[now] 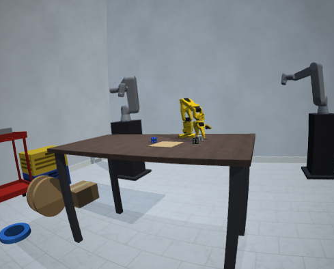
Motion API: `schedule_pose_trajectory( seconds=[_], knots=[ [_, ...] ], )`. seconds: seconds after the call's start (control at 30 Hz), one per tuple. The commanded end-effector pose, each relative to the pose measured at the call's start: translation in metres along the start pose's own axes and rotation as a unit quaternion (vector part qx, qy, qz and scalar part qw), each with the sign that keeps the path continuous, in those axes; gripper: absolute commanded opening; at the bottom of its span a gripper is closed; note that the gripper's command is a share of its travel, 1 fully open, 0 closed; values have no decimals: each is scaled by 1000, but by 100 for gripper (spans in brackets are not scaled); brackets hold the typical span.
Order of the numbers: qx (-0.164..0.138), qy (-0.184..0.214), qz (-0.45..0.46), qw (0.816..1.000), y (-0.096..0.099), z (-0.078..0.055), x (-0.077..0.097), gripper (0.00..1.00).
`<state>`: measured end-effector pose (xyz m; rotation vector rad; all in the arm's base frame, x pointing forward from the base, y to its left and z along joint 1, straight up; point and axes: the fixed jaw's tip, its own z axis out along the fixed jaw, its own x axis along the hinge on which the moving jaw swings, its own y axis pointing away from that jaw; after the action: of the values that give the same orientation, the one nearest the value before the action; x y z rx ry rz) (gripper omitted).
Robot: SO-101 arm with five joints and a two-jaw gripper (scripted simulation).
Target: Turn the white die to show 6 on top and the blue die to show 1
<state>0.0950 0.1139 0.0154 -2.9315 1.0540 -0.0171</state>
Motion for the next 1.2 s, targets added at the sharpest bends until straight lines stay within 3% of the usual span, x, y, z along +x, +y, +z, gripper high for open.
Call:
schedule_pose_trajectory(
  seconds=[0.0, 0.17, 0.37, 0.43, 0.73, 1.17],
  knots=[
    [7, -1, -6, 1000, -2, -2, -2, 36],
    [7, -1, -6, 1000, -4, -10, -2, 36],
    [7, -1, -6, 1000, -5, -31, -2, 36],
    [7, -1, -6, 1000, -5, -31, -2, 36],
    [7, -1, -6, 1000, -2, -58, -2, 36],
    [7, -1, -6, 1000, -2, -61, -2, 36]
  ],
)
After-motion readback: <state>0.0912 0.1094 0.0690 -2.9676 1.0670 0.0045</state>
